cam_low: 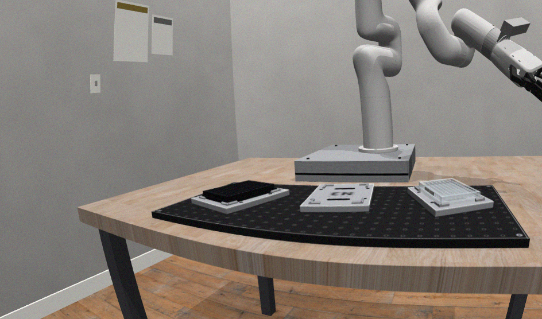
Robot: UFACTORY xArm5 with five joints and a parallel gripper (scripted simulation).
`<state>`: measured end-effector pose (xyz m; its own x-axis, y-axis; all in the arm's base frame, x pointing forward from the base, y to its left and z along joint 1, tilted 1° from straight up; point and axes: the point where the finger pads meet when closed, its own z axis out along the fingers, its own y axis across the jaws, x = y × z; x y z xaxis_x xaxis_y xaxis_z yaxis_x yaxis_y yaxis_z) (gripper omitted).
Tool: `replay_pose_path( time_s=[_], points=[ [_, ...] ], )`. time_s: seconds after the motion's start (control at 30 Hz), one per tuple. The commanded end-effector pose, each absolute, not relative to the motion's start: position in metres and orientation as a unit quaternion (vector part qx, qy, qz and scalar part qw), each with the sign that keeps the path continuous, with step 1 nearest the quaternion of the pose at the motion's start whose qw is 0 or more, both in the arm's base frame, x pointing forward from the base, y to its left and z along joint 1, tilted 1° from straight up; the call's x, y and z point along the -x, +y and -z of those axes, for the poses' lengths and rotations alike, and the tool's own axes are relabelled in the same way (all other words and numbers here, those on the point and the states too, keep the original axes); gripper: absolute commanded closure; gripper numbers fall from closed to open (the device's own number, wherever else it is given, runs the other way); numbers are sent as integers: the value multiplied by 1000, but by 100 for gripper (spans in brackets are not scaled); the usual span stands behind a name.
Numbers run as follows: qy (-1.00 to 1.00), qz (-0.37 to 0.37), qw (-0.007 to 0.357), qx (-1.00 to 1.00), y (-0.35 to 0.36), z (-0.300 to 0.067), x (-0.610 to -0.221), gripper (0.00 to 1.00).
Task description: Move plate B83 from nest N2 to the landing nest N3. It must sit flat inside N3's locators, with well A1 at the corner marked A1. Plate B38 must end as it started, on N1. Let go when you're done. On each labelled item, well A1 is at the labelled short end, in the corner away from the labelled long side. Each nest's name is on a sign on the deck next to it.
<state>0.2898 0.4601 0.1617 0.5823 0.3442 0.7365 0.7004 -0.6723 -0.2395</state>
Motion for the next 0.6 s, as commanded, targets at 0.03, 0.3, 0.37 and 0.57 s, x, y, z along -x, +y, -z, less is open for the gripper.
replay_pose_path(
  time_s=[0.03, 0.3, 0.37, 0.57],
  points=[
    [-307, 339, 264, 849, 461, -163, -290, 0],
    [-307, 339, 264, 849, 461, -163, -290, 0],
    [-307, 339, 264, 849, 461, -163, -290, 0],
    [-300, 336, 252, 857, 458, -163, -294, 0]
  ],
)
